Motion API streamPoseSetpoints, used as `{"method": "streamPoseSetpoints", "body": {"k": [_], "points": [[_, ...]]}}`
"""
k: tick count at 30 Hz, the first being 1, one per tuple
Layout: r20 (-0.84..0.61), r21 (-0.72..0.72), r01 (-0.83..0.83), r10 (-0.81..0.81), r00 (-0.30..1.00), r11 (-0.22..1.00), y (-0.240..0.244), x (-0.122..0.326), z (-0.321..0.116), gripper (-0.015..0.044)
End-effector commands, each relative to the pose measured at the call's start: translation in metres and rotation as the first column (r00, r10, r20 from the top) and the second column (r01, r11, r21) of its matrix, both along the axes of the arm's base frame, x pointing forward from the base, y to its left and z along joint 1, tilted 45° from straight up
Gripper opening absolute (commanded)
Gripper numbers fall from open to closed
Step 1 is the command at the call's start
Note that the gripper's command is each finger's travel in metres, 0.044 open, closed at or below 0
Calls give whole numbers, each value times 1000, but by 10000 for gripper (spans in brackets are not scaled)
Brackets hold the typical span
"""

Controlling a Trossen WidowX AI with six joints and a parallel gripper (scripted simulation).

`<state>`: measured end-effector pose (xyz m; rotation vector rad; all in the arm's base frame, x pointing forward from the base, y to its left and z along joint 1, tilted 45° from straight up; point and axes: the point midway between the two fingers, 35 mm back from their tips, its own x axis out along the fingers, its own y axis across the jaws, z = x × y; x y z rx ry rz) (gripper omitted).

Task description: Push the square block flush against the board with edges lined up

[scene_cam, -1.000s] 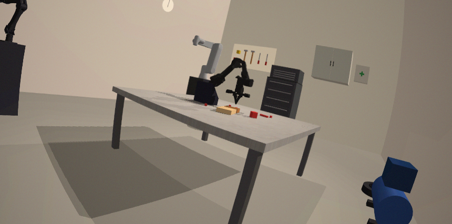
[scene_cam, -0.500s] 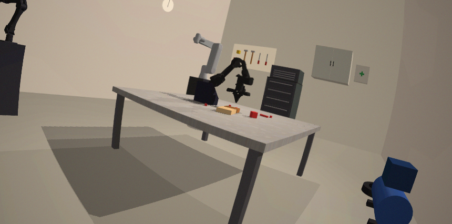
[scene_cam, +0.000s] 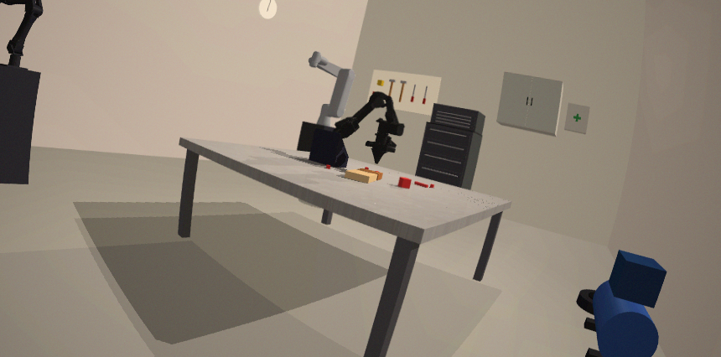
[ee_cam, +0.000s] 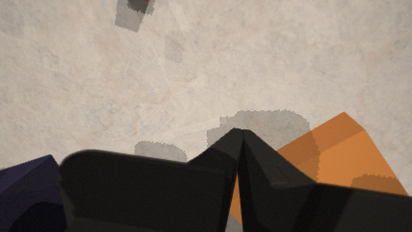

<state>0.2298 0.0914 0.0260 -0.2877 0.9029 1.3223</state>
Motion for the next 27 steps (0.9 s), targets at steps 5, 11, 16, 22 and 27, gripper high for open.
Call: {"method": "streamPoseSetpoints", "body": {"k": [5,11,16,22,27], "points": [[-190,-29,190,-192,963,981,-2,1,-2,0],[-324,-71,324,-329,887,943,-4,2,-3,0],[-425,-121,425,-434,794,897,-5,2,-4,0],[-529,-195,529,-543,653,826,-6,3,-6,0],[-597,-267,598,-617,513,756,-7,4,-7,0]]}}
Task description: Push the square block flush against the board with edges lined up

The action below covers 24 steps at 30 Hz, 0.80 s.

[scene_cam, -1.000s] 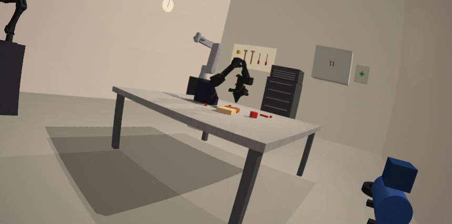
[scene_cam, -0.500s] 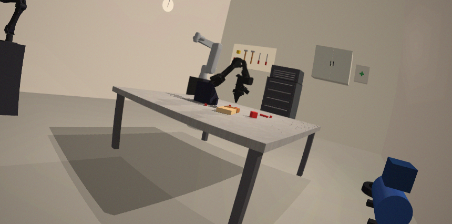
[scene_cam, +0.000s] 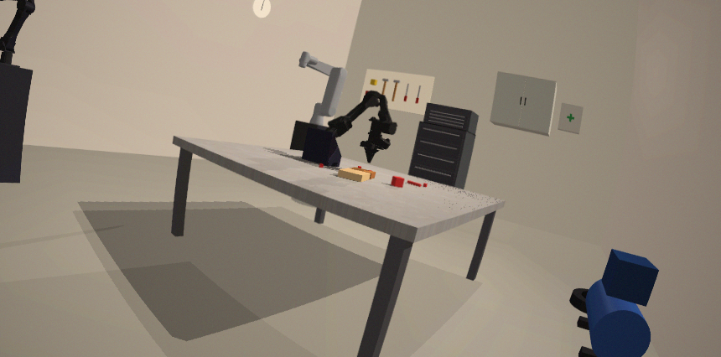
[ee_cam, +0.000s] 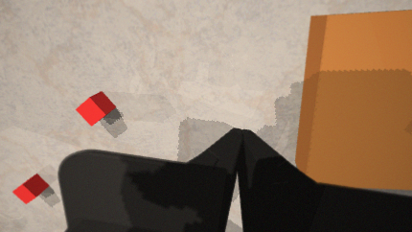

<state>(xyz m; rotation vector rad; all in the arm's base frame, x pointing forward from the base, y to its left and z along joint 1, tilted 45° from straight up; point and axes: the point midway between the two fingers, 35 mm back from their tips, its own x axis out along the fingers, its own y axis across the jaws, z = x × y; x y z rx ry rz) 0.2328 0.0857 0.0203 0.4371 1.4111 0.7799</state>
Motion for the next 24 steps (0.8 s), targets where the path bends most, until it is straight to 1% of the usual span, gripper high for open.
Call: {"method": "streamPoseSetpoints", "body": {"k": [1,6,12,14,24], "points": [[-93,-12,95,-96,991,995,-2,1,-1,0],[-211,-35,213,-215,953,976,-3,1,-2,0],[-215,-36,217,-219,952,976,-3,1,-3,0],[-244,-44,246,-249,937,968,-1,2,-5,0],[-447,-136,450,-460,767,883,8,3,-19,0]]}}
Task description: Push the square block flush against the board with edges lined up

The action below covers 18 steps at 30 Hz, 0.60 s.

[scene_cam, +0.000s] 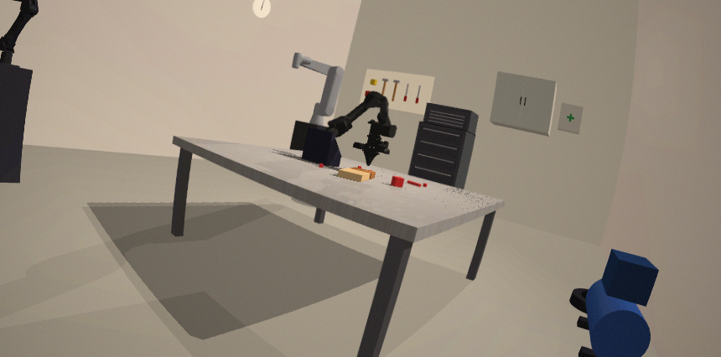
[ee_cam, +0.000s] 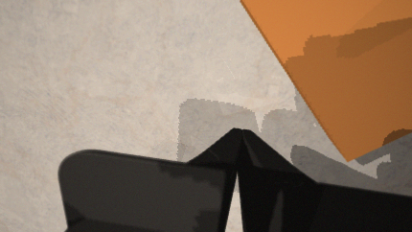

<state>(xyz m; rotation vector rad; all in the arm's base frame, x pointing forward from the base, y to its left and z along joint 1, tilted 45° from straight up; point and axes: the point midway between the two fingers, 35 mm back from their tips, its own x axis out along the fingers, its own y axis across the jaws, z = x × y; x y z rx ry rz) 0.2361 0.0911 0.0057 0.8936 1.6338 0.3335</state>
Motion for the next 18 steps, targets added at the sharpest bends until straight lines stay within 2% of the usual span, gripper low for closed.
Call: {"method": "streamPoseSetpoints", "body": {"k": [1,9,18], "points": [[-91,-6,90,-91,992,996,4,0,-6,0],[-275,-47,275,-277,921,960,12,0,-17,0],[-457,-131,457,-462,760,880,21,-1,-28,0]]}}
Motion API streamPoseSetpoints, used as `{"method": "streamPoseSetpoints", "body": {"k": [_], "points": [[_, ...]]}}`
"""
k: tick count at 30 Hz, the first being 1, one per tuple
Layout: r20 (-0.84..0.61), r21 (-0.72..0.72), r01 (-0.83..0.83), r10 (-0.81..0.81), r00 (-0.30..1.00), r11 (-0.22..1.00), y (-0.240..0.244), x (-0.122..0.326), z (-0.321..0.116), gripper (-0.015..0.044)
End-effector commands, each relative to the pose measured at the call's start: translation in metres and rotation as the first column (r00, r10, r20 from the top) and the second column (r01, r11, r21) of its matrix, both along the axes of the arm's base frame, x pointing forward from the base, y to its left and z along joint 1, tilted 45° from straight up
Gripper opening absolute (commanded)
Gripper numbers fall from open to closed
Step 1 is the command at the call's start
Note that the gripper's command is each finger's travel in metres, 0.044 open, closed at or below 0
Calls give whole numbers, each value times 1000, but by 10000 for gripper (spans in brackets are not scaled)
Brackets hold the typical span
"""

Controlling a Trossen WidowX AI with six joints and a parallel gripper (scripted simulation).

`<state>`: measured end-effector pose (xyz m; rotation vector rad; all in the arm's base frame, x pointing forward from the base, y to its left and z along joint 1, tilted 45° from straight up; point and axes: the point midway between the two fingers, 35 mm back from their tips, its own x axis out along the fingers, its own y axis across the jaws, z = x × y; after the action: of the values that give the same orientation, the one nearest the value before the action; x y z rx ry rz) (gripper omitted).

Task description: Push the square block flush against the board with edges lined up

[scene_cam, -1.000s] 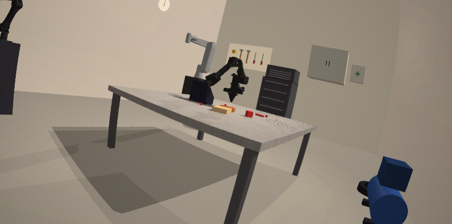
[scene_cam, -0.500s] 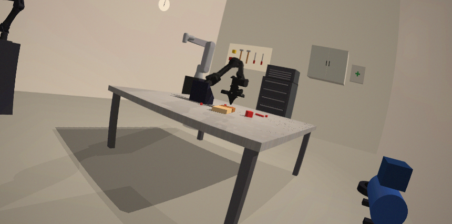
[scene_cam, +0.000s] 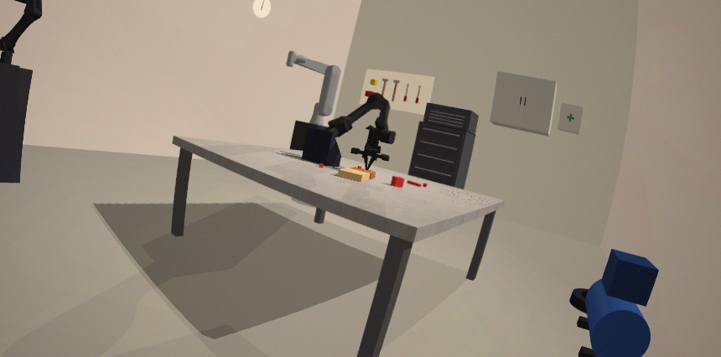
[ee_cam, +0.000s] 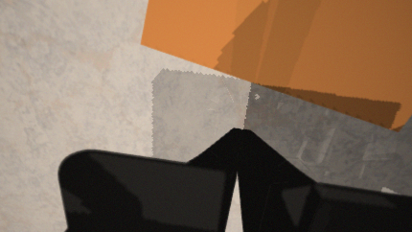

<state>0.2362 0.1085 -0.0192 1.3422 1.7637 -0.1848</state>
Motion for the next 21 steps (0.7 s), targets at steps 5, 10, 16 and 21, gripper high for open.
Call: {"method": "streamPoseSetpoints", "body": {"k": [5,10,16,21], "points": [[-152,-10,150,-150,977,989,7,-2,-8,0],[-151,-10,150,-150,977,989,6,-1,-8,0],[-151,-12,150,-150,977,989,2,3,-13,0],[-150,-14,151,-151,977,989,-3,7,-18,0]]}}
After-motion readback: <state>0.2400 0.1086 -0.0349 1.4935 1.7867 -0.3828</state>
